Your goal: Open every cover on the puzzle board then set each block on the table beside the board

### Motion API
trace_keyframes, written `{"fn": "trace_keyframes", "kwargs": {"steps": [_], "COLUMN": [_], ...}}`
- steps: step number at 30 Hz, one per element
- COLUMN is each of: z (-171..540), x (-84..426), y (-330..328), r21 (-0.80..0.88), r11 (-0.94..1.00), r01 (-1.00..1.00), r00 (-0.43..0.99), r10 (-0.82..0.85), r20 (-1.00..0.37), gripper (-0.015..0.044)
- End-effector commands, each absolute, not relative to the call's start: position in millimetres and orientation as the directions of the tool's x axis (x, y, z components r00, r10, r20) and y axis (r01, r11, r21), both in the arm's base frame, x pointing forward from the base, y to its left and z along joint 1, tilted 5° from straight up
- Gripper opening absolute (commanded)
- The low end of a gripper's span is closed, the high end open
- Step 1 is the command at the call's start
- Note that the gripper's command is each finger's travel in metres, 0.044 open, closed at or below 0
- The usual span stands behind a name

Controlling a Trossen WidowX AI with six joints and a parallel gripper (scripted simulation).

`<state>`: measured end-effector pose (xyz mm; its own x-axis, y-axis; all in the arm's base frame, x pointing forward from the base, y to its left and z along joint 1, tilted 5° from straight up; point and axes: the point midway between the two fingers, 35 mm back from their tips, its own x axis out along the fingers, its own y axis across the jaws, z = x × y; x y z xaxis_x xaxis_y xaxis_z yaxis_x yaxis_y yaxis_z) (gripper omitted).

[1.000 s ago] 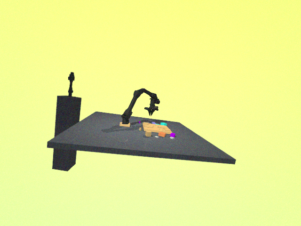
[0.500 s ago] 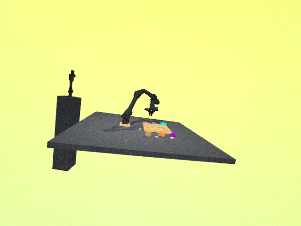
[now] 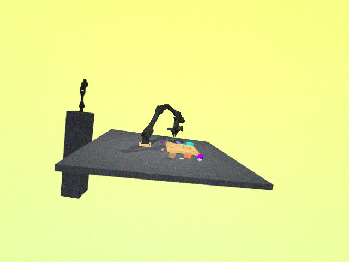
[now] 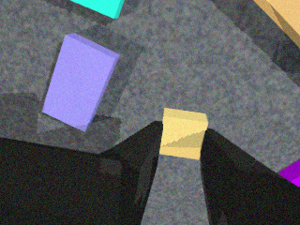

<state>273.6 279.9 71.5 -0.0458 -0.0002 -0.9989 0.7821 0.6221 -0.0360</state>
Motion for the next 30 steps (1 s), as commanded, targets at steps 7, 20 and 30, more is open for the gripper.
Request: {"fn": "trace_keyframes", "kwargs": {"steps": [7, 20, 30], "z": [52, 31, 15], "x": [271, 270, 267], "y": [279, 279, 277], "r21": [-0.043, -0.043, -0.044], "r11": [0.619, 0.619, 0.619], "r01": [0.784, 0.784, 0.784], "r00": [-0.053, -0.053, -0.053], "r10": [-0.003, -0.003, -0.003], "r20": [-0.999, -0.999, -0.999], "gripper": [0.008, 0.008, 0.008]}}
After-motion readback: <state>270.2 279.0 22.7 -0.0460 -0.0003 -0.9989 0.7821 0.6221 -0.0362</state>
